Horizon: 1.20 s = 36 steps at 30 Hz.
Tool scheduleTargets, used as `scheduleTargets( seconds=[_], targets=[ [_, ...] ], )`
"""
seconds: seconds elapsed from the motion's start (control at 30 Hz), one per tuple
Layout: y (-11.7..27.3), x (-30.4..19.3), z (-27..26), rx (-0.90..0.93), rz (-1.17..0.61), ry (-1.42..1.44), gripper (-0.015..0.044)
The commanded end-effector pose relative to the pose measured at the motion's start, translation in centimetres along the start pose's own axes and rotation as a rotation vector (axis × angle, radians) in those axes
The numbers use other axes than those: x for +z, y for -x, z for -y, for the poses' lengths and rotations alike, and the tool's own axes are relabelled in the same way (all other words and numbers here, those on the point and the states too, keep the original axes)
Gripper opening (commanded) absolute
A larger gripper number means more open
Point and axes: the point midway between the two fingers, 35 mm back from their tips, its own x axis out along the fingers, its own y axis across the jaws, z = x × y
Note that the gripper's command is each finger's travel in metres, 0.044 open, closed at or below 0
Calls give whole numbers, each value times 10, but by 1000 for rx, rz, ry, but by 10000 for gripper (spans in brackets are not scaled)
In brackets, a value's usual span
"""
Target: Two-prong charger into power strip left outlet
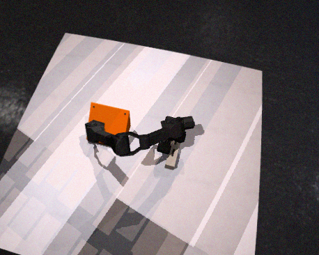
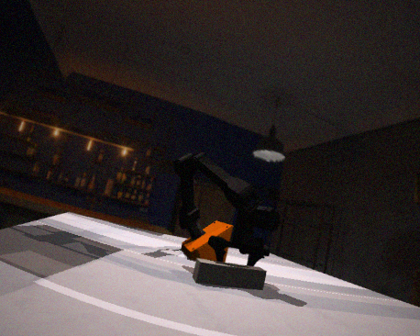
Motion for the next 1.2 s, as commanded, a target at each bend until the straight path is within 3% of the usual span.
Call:
scheduleTargets(
  seconds=[0.0, 1.17],
  targets=[
    [-2, -4, 0, -4, -3, -1, 440],
    [-2, -28, -1, -4, -3, -2, 440]
  ],
)
